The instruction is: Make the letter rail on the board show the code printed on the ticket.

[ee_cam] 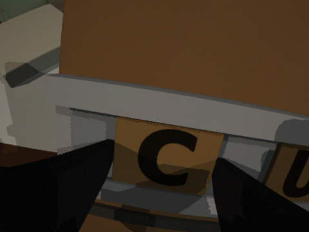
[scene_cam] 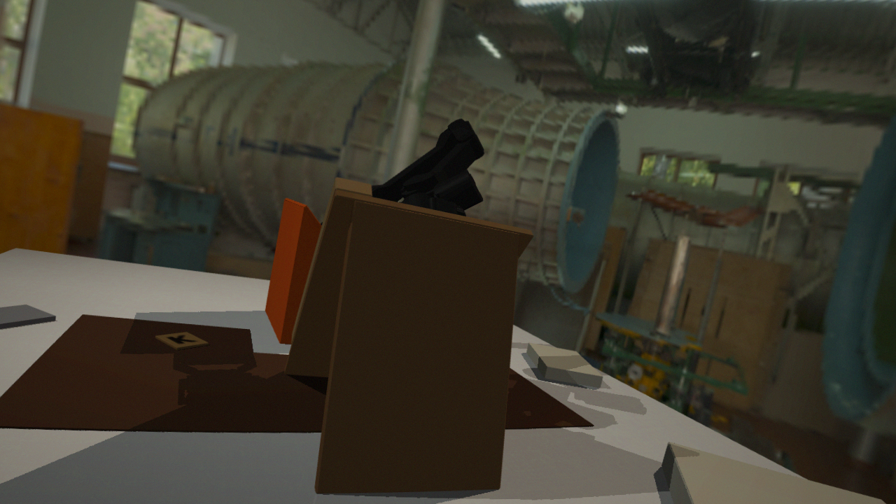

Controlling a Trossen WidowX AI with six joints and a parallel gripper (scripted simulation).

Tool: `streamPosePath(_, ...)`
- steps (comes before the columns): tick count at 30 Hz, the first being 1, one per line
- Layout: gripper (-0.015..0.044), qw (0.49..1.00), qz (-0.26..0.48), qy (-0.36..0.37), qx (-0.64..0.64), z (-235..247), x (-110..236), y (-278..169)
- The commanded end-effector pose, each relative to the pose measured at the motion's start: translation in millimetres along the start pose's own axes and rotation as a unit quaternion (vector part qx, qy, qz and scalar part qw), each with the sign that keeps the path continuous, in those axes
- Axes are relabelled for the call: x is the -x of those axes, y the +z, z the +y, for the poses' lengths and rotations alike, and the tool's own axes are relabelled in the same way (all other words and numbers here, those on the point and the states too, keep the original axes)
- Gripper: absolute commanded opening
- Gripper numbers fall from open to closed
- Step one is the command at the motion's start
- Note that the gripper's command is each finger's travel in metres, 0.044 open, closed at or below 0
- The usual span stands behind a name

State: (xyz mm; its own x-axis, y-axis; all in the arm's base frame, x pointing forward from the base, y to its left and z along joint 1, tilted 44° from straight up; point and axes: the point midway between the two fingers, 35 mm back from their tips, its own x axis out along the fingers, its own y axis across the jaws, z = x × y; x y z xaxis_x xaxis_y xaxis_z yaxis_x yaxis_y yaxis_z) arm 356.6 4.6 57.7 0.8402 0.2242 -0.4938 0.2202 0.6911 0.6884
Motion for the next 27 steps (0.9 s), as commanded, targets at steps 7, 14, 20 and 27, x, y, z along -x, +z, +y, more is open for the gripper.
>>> streamPosePath(7, 0.0000, 1.000, 0.004, 0.001, 0.002, -8, 0, -2)
streamPosePath(14, 0.0000, 1.000, 0.004, 0.000, 0.002, -13, 0, -2)
streamPosePath(20, 0.0000, 1.000, 0.004, 0.000, 0.002, -17, 0, -2)
streamPosePath(27, 0.0000, 1.000, 0.004, 0.000, 0.002, -23, 0, -2)
